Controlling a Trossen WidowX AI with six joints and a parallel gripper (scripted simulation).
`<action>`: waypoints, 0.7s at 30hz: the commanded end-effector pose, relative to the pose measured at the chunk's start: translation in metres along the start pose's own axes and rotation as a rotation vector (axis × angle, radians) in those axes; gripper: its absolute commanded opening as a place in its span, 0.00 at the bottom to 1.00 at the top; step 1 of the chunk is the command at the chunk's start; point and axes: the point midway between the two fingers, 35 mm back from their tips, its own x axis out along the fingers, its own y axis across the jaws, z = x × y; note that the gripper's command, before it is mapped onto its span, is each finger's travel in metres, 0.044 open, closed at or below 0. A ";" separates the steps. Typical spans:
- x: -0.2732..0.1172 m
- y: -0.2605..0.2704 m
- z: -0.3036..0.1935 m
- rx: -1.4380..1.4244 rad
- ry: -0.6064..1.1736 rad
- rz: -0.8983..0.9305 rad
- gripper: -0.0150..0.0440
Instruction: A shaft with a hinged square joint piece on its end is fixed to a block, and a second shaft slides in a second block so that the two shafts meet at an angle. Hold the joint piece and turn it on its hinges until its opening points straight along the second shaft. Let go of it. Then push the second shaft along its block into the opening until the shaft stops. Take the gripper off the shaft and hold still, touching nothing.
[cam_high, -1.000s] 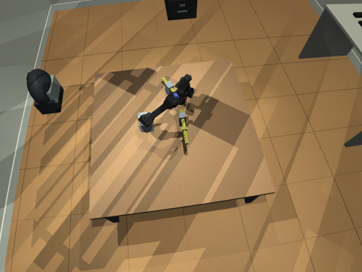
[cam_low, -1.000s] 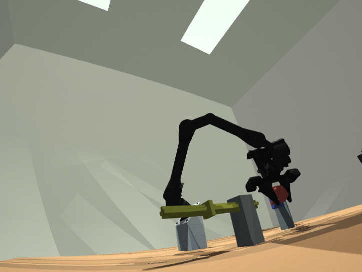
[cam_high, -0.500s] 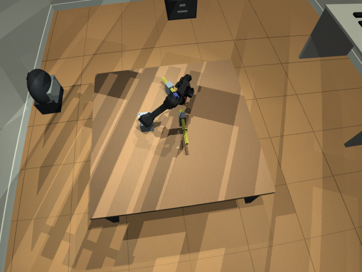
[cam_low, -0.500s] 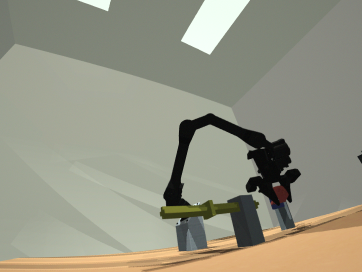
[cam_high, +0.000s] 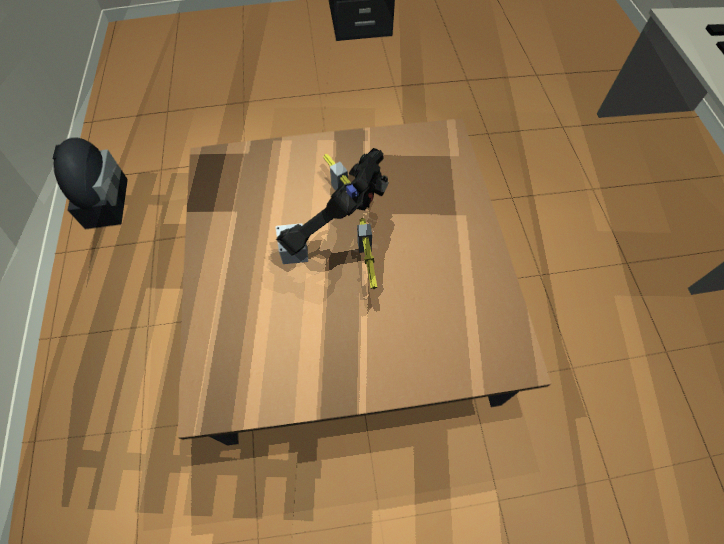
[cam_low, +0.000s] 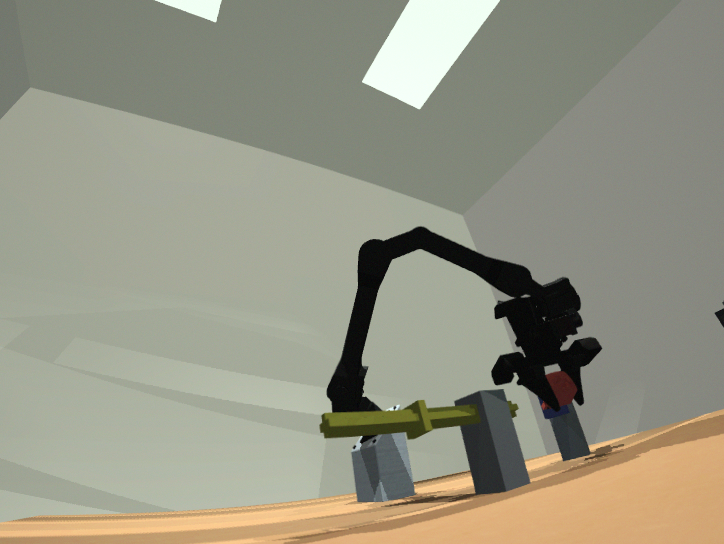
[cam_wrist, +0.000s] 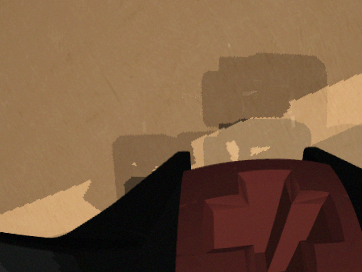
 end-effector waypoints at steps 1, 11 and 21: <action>0.000 0.000 0.000 0.000 0.000 0.000 0.50; 0.000 0.000 0.000 0.000 0.000 0.000 0.25; 0.002 -0.004 0.000 0.093 0.038 -0.018 0.25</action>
